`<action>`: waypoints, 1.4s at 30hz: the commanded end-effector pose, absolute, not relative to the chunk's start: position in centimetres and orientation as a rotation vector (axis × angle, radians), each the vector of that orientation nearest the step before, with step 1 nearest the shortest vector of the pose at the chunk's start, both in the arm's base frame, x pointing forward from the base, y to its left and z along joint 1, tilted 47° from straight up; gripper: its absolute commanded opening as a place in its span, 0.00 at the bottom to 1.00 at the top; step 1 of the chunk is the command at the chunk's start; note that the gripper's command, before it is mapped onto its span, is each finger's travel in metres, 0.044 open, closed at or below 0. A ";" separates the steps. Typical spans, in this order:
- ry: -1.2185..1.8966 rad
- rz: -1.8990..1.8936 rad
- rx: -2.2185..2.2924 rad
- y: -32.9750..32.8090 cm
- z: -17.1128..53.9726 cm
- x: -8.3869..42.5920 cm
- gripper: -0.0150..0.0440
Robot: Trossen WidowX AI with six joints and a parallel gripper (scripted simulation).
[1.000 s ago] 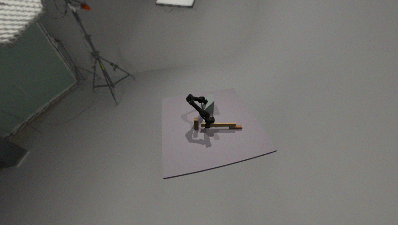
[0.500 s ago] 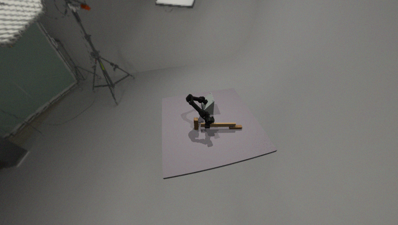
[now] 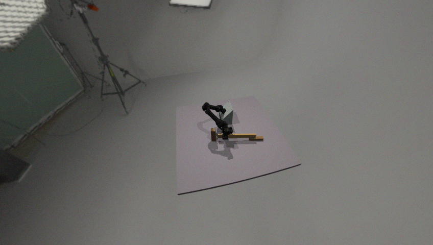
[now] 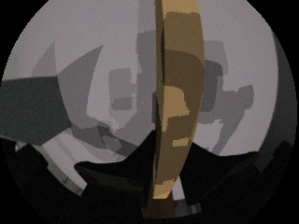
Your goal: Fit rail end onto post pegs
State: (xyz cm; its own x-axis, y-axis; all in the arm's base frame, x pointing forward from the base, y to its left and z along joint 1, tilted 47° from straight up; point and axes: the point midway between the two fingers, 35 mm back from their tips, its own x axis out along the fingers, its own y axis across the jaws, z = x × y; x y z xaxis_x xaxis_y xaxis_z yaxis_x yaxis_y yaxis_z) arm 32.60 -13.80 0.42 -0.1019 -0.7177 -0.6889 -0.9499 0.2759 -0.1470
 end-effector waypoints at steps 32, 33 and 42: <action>1.876 0.441 -1.507 -14.6 1.4 32.3 0.25; 1.876 0.441 -1.507 -14.6 1.4 32.3 0.25; 1.876 0.441 -1.507 -14.7 1.7 32.2 0.25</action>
State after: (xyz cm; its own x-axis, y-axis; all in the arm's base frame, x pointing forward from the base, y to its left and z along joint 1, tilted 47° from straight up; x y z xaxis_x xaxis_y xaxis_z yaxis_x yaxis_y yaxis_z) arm 32.22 -14.68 1.29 -0.1023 -0.7171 -0.6894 -0.9501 0.2758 -0.1460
